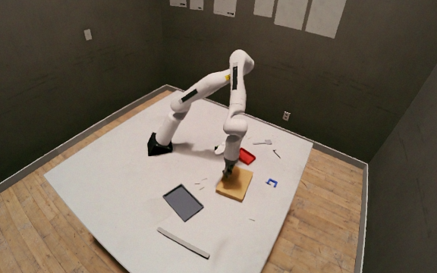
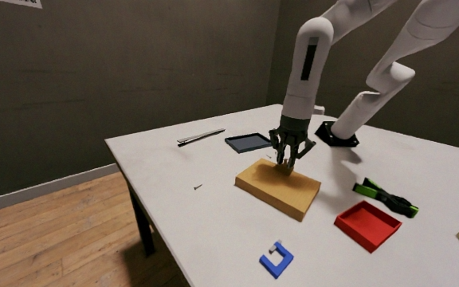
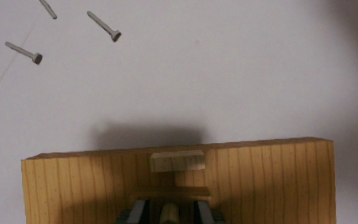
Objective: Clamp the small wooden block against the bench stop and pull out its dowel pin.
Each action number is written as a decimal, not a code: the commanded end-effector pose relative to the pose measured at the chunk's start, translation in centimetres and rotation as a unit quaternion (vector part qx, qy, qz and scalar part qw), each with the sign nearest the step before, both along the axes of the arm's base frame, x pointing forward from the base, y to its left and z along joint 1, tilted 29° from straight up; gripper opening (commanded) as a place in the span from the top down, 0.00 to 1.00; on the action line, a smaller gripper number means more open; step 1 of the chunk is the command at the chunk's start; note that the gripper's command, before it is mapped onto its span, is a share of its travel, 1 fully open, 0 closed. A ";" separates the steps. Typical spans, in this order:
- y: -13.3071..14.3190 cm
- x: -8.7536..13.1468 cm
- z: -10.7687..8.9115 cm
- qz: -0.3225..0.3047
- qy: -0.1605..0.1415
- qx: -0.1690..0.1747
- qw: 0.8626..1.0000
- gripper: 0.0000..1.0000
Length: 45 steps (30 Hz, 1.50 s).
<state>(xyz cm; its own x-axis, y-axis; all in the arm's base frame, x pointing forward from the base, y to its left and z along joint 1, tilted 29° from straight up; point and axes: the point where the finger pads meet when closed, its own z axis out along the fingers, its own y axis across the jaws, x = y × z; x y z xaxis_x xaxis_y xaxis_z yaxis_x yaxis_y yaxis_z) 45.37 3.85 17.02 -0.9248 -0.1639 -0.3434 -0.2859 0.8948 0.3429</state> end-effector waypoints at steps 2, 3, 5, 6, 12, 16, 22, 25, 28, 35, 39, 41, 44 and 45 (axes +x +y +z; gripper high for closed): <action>0.0 -0.1 -0.2 0.000 0.000 -0.001 1.000 0.66; 0.0 -0.1 -0.2 0.000 0.000 -0.001 1.000 0.66; 0.0 -0.1 -0.2 0.000 0.000 -0.001 1.000 0.72; 0.0 -0.1 -0.3 0.000 0.000 -0.001 1.000 0.72; 0.1 0.0 -0.4 0.000 0.000 -0.001 1.000 0.78; 0.1 0.0 -0.4 0.000 0.000 -0.001 1.000 0.78; 0.1 0.0 -0.4 0.000 0.000 -0.001 1.000 0.84; 0.1 0.0 -0.4 0.000 -0.001 -0.001 1.000 0.90; 0.1 0.0 -0.3 0.000 -0.001 -0.001 1.000 0.90; 0.0 0.0 -0.2 0.000 -0.001 -0.001 1.000 0.90; 0.0 0.0 -0.2 0.000 -0.001 -0.001 1.000 0.90; 0.0 0.0 -0.2 0.000 -0.001 -0.001 1.000 0.90; 0.0 0.0 -0.2 0.000 -0.001 -0.001 1.000 0.90; 0.0 0.0 -0.2 0.000 -0.001 -0.001 1.000 0.90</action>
<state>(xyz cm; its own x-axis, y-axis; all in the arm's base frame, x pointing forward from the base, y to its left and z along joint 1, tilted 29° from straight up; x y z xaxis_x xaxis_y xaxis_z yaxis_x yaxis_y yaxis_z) 45.43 3.94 16.84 -0.9247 -0.1637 -0.3437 -0.2859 0.8948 0.3429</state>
